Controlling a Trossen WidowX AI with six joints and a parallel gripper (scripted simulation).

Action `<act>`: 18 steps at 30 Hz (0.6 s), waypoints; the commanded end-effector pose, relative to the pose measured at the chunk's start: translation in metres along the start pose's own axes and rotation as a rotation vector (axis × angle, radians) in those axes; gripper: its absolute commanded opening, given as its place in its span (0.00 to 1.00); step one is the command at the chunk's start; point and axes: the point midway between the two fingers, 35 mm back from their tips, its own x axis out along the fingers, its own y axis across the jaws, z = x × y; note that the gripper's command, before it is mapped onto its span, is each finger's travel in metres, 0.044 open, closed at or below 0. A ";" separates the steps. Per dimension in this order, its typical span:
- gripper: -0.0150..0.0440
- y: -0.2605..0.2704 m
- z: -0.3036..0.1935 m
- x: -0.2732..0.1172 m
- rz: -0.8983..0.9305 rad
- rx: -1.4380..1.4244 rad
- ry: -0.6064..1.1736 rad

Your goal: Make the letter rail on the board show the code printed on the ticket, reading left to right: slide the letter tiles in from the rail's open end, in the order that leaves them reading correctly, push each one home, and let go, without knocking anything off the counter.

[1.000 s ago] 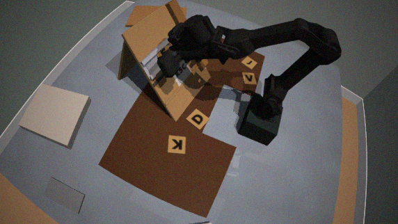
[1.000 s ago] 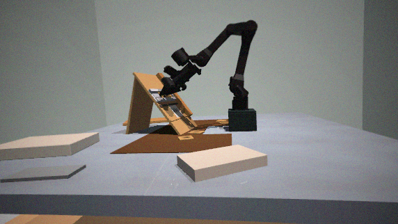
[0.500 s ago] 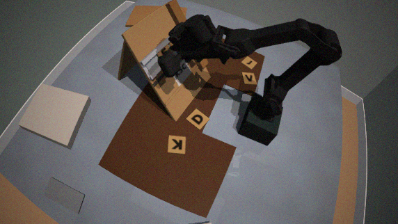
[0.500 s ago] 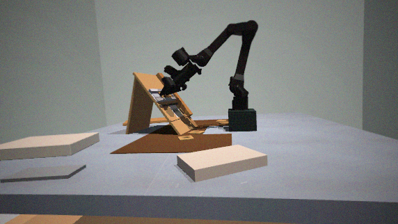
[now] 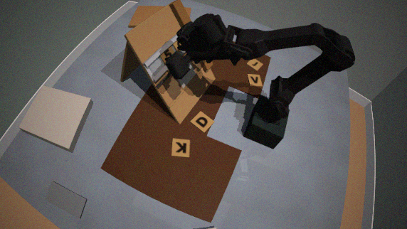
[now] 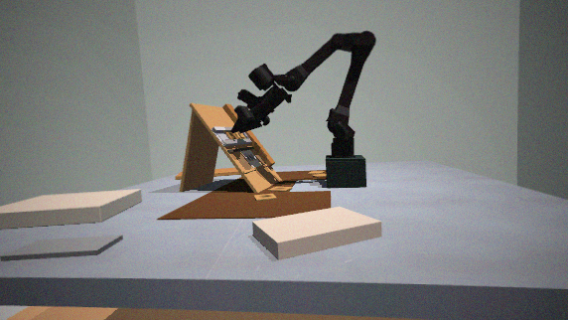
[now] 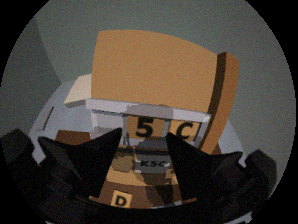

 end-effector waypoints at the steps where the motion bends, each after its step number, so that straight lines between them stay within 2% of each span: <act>1: 0.75 0.000 0.000 -0.003 -0.003 0.005 0.001; 18: 0.75 0.001 0.001 -0.018 -0.003 0.005 0.002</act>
